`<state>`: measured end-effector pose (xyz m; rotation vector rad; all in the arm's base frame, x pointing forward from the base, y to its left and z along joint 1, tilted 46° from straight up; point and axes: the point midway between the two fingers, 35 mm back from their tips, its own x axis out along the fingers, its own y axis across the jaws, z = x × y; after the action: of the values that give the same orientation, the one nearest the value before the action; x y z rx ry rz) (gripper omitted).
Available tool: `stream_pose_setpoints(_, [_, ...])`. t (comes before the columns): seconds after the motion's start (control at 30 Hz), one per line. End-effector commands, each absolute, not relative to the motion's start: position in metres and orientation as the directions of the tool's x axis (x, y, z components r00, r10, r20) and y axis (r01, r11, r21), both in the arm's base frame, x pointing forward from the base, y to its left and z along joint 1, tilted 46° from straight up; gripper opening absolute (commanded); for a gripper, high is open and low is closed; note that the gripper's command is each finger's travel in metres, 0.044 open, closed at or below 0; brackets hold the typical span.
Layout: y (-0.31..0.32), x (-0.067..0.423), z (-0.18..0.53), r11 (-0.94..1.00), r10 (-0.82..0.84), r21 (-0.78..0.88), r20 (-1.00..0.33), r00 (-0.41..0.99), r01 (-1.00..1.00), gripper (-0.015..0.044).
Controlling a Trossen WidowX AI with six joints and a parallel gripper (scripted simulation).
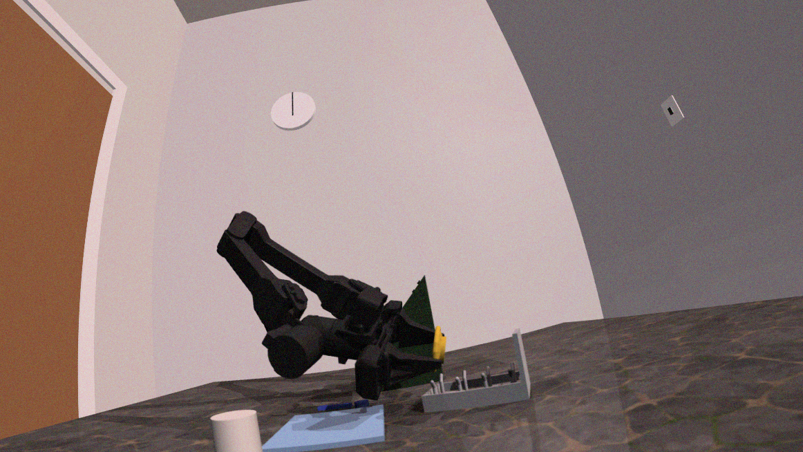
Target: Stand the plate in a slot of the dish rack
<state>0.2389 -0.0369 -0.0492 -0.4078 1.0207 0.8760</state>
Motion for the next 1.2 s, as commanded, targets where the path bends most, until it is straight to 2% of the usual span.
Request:
stream_pose_setpoints(0.0, [-0.041,0.239,-0.047,0.563,0.458,0.019,-0.84,0.293,-0.826,0.0])
stream_pose_setpoints(0.47, [-0.057,0.238,-0.038,0.403,0.478,-0.309,-0.731,0.487,-0.861,0.0])
stream_pose_setpoints(1.17, [-0.048,0.249,-0.05,0.403,0.476,-0.307,-0.735,0.484,-0.862,0.0])
